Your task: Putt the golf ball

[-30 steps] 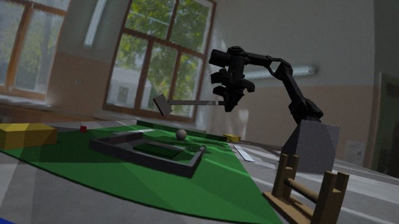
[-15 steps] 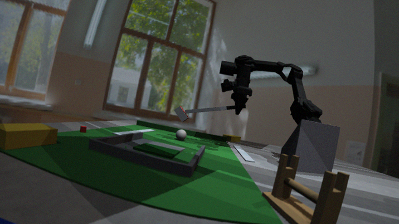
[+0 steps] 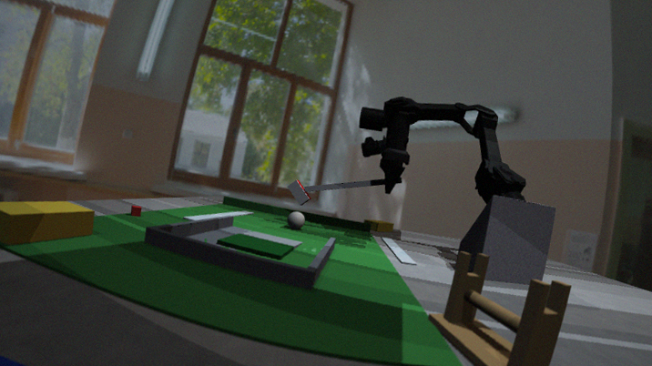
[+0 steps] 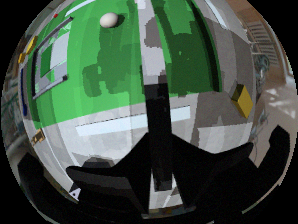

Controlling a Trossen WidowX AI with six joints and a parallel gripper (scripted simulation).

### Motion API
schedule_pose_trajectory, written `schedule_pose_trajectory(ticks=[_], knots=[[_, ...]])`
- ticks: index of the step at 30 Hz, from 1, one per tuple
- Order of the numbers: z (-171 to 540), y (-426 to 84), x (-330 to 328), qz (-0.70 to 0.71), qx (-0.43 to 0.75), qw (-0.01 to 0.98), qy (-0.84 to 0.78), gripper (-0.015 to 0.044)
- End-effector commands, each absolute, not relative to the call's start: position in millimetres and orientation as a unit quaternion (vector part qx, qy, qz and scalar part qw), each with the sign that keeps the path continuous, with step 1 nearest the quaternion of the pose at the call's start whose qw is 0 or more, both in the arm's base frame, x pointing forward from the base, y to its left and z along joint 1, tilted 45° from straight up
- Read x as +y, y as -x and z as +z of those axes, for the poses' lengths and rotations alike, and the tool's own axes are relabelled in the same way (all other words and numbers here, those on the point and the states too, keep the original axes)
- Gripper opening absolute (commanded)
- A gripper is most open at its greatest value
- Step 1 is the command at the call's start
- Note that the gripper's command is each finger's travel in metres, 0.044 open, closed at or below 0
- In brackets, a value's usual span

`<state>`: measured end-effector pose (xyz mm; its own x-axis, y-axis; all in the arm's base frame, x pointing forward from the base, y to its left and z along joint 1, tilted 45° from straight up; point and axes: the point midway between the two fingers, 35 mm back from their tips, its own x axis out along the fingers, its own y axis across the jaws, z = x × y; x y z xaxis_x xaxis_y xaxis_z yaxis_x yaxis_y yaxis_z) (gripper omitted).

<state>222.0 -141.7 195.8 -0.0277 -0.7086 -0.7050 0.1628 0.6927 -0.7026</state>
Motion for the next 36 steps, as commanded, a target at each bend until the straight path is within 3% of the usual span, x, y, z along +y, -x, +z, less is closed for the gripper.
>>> schedule_pose_trajectory(ticks=[1,36], knots=[[184.4,-219.1,-153.0,-0.328,0.637,0.663,0.216,0.0],[163.0,-217.6,-178.2,-0.333,0.635,0.663,0.216,0.0]])
